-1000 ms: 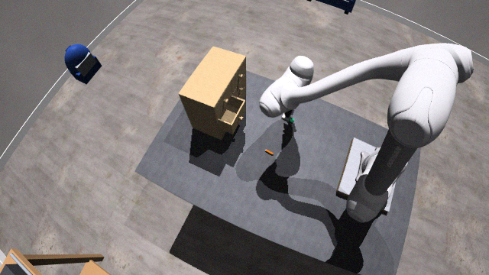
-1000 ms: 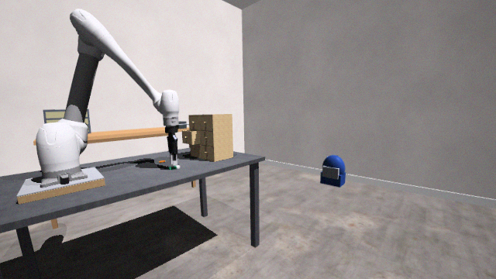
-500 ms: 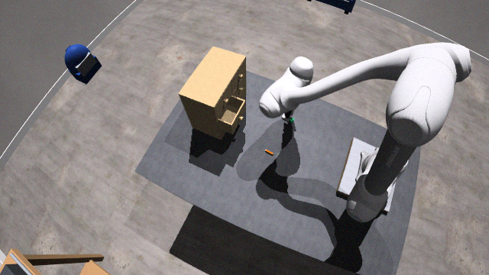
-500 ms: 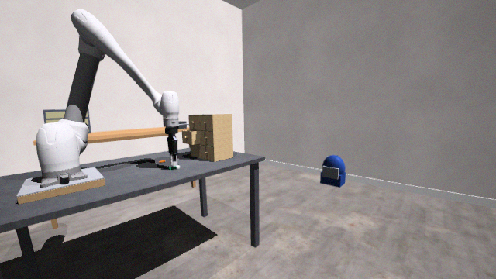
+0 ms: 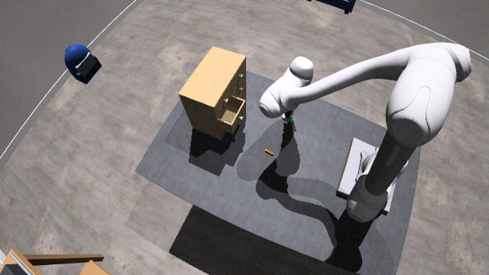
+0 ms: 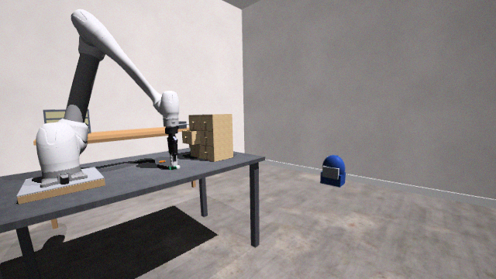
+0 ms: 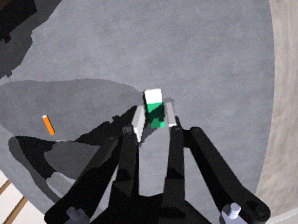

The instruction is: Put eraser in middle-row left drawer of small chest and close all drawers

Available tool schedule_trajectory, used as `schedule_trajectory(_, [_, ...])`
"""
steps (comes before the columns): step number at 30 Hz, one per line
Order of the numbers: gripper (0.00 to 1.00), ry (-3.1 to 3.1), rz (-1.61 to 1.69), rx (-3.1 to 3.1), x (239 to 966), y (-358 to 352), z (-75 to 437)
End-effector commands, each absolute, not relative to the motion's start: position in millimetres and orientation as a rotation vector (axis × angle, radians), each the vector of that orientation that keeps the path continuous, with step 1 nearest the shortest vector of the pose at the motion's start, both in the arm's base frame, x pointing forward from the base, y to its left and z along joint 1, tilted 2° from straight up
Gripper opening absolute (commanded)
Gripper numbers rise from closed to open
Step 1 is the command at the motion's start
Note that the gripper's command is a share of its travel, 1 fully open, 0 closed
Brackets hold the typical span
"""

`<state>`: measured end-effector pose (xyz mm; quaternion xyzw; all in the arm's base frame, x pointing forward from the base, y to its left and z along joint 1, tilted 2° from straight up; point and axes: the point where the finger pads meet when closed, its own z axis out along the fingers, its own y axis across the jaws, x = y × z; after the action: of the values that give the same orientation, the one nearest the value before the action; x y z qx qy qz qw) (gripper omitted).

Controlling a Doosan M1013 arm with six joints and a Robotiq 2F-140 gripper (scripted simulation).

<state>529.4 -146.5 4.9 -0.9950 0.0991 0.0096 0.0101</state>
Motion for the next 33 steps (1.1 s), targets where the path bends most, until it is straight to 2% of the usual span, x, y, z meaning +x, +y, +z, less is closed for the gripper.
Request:
schedule_trajectory(1, [0.23, 0.309, 0.030, -3.106, 529, -146, 4])
schedule_trajectory(33, [0.23, 0.309, 0.030, -3.106, 529, -146, -15])
